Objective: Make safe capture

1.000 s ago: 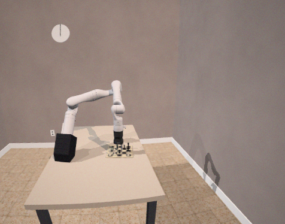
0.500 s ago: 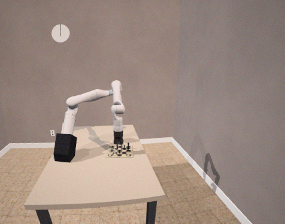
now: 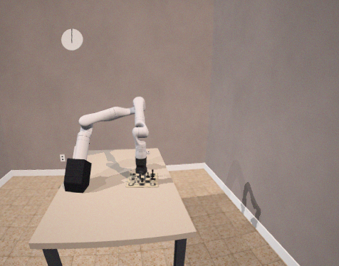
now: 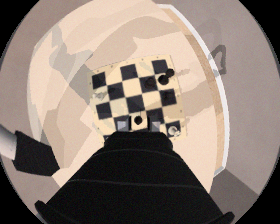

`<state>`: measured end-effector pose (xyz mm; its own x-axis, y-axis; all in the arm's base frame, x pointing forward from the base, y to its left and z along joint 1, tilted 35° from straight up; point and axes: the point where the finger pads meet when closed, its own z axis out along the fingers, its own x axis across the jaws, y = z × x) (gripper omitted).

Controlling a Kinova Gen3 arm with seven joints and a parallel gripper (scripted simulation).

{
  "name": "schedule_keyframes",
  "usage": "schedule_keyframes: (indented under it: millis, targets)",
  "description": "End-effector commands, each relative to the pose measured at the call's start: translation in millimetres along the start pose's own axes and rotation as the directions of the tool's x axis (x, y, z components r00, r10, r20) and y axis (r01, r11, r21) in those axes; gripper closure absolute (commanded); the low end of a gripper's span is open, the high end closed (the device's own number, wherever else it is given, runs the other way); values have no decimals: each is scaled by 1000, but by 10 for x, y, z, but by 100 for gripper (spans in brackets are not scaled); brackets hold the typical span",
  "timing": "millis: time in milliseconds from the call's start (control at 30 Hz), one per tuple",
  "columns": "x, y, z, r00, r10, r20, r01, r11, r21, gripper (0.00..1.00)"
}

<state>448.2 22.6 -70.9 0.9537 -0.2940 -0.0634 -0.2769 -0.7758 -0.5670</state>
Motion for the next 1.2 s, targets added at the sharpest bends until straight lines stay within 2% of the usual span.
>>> schedule_keyframes:
  millis: [0,333,1167]
  targets:
    - [-20,13,62,1000,1,5,-1,1000,-1,32]
    - [-20,14,146,1000,2,5,-1,1000,-1,32]
    - [-21,14,149,1000,2,5,-1,1000,-1,32]
